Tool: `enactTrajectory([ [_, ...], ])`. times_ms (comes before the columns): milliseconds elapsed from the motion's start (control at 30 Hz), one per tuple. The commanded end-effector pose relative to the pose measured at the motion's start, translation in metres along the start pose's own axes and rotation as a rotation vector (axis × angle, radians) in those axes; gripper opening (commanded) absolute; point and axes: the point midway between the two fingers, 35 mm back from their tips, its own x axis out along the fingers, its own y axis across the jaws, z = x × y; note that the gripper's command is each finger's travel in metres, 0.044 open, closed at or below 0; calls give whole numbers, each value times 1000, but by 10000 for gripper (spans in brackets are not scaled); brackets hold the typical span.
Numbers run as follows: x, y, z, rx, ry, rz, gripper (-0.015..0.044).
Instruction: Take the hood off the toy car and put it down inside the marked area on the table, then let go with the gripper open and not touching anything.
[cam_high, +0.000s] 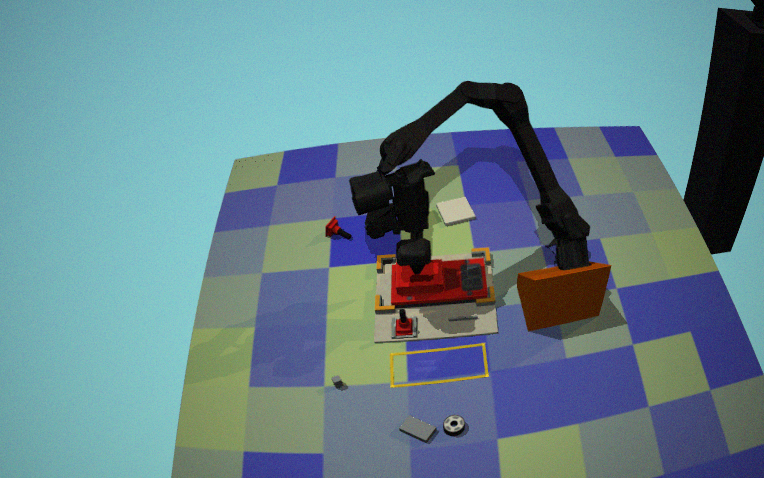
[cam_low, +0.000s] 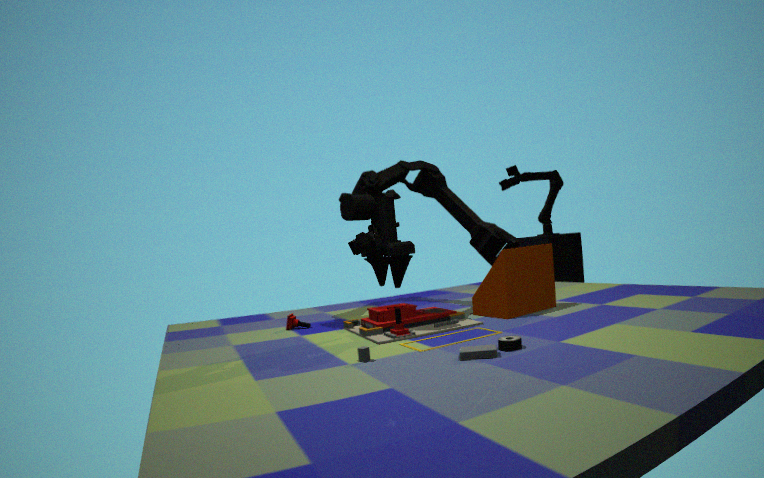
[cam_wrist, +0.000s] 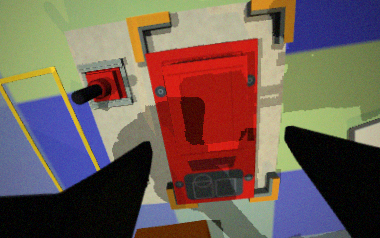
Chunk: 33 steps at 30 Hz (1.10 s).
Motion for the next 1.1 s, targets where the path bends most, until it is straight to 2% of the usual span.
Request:
enactTrajectory([
  [0,5,0,-1,-7,2,-5,440],
  [1067,36,0,0,-7,1,-7,440],
])
